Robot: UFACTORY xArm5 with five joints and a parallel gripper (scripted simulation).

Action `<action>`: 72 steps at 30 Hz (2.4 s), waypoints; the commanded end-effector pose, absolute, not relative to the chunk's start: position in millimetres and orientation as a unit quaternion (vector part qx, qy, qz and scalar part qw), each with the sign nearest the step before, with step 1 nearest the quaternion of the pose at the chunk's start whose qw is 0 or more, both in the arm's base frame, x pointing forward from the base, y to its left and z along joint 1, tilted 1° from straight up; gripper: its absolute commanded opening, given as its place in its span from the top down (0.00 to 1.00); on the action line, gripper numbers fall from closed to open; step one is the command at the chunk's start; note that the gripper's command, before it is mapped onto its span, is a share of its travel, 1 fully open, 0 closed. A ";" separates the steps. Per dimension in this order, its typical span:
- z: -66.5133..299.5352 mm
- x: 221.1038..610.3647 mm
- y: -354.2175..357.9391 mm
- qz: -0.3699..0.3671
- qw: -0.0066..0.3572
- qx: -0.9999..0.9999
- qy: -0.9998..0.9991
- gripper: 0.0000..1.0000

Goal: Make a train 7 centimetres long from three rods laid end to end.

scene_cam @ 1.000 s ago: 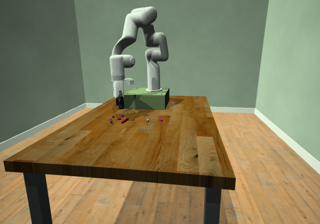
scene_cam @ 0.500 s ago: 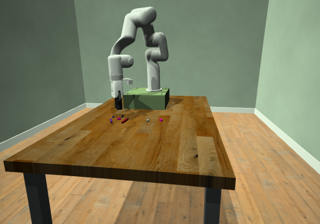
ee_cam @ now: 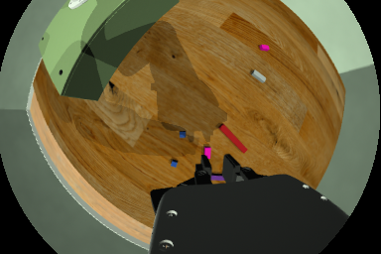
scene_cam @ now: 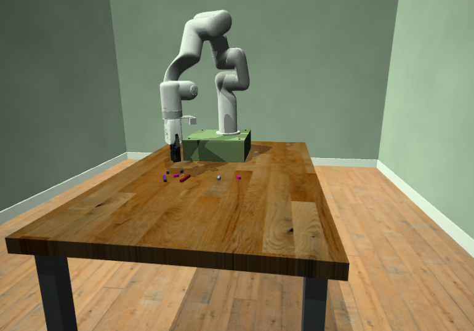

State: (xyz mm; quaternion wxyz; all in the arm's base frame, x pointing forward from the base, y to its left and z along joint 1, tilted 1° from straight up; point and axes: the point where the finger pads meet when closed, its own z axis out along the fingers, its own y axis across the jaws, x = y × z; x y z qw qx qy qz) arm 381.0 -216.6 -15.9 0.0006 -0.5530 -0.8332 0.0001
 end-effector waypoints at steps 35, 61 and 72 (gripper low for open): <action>-28.9 382.0 -217.9 0.000 -0.002 -0.553 -0.833 0.76; -60.4 382.0 -219.1 0.000 -0.002 -0.553 -0.833 0.76; -66.3 381.9 -219.3 0.000 -0.002 -0.553 -0.833 0.76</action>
